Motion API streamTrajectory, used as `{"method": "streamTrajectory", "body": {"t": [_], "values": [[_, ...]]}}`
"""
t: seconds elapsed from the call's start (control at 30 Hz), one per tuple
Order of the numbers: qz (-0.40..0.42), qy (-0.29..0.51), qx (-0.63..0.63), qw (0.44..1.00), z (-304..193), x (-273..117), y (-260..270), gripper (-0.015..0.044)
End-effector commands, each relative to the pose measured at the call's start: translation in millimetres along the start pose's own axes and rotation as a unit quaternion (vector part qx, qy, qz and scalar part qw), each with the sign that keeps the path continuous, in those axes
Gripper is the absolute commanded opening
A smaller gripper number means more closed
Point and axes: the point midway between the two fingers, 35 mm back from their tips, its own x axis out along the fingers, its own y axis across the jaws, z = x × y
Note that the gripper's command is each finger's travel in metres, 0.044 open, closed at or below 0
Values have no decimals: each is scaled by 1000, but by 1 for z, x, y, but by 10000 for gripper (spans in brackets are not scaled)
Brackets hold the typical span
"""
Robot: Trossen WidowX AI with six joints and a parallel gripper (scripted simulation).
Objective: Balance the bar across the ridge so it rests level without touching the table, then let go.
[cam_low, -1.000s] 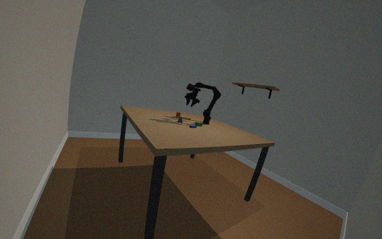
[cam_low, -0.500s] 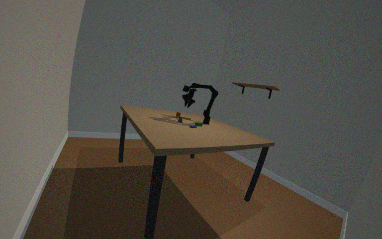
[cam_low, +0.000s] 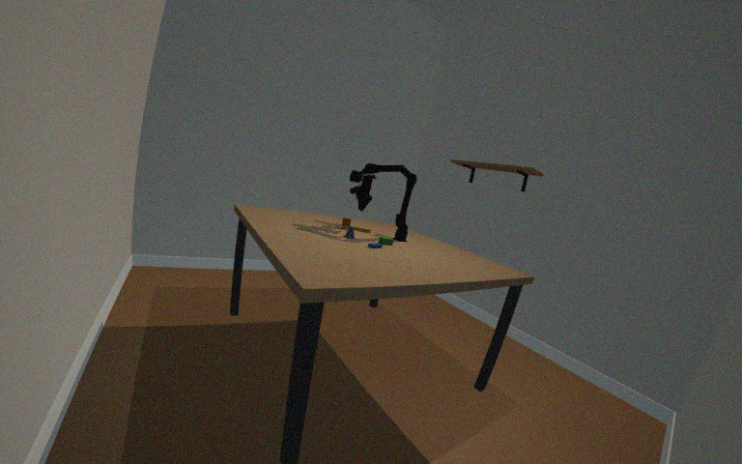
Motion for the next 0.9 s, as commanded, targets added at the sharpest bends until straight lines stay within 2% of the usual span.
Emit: {"method": "streamTrajectory", "body": {"t": [0.0,0.23,0.6,0.87], "values": [[0,13,28,1000,-3,4,-12,315],[0,13,28,1000,-2,15,-13,315],[0,13,28,1000,-5,86,-12,315],[0,14,28,1000,-6,91,-12,315]]}}
